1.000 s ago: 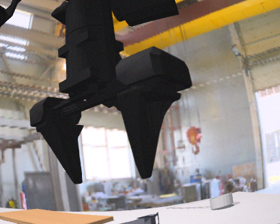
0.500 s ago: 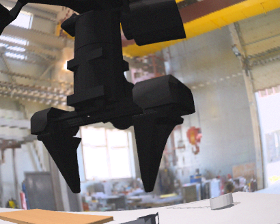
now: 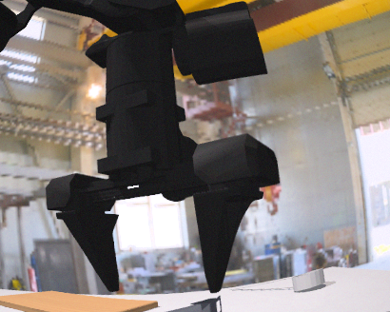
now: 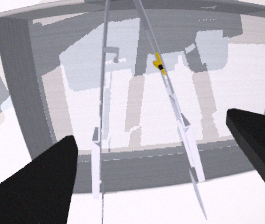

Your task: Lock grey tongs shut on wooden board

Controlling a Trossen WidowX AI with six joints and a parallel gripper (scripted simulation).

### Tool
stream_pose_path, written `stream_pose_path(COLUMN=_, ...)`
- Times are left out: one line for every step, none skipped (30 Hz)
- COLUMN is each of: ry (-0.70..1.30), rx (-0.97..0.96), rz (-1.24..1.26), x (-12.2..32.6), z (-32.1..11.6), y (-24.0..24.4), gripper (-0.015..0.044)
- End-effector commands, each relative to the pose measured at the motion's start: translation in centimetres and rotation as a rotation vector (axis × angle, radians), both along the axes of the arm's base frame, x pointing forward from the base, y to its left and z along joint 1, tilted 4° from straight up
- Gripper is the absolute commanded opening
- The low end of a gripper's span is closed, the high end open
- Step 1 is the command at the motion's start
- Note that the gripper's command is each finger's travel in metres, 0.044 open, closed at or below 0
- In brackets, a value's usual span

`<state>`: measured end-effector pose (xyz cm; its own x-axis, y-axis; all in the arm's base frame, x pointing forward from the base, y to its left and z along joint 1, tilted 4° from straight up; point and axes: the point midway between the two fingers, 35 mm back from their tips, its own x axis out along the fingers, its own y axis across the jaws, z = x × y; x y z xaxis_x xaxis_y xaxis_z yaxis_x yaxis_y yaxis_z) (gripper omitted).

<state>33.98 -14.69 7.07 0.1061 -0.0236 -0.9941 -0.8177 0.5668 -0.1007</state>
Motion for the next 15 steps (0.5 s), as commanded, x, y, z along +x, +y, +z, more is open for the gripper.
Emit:
stream_pose_path(ry=0.011, rx=-0.002, rz=0.003, x=-0.1, z=-1.0, y=0.0, gripper=0.044)
stream_pose_path(ry=0.011, rx=-0.002, rz=0.003, x=-0.1, z=-1.1, y=0.0, gripper=0.044)
stream_pose_path(ry=0.011, rx=-0.002, rz=0.003, x=-0.1, z=-1.3, y=-0.1, gripper=0.044)
stream_pose_path(ry=0.011, rx=-0.002, rz=0.003, x=0.0, z=-1.5, y=-0.1, gripper=0.044)
stream_pose_path(ry=0.011, rx=-0.002, rz=0.002, x=0.0, z=-1.6, y=-0.1, gripper=0.044)
stream_pose_path(ry=0.011, rx=-0.002, rz=0.002, x=0.0, z=-1.8, y=-0.1, gripper=0.044)
stream_pose_path(ry=0.011, rx=-0.002, rz=0.002, x=0.0, z=-1.9, y=-0.1, gripper=0.044)
stream_pose_path(ry=0.011, rx=-0.002, rz=0.002, x=0.1, z=-2.1, y=-0.1, gripper=0.044)
stream_pose_path(ry=0.011, rx=-0.002, rz=0.002, x=0.1, z=-2.3, y=-0.1, gripper=0.044)
stream_pose_path(ry=0.011, rx=-0.002, rz=0.002, x=0.1, z=-2.4, y=-0.1, gripper=0.044)
stream_pose_path(ry=0.011, rx=-0.002, rz=0.002, x=0.1, z=-2.6, y=-0.1, gripper=0.044)
stream_pose_path(ry=0.011, rx=-0.002, rz=0.002, x=0.1, z=-2.8, y=-0.1, gripper=0.044)
stream_pose_path(ry=0.011, rx=-0.002, rz=0.002, x=0.1, z=-2.9, y=-0.1, gripper=0.044)
stream_pose_path(ry=0.011, rx=-0.002, rz=0.002, x=0.2, z=-3.1, y=-0.1, gripper=0.044)
stream_pose_path(ry=0.011, rx=-0.002, rz=0.002, x=0.2, z=-3.3, y=-0.1, gripper=0.044)
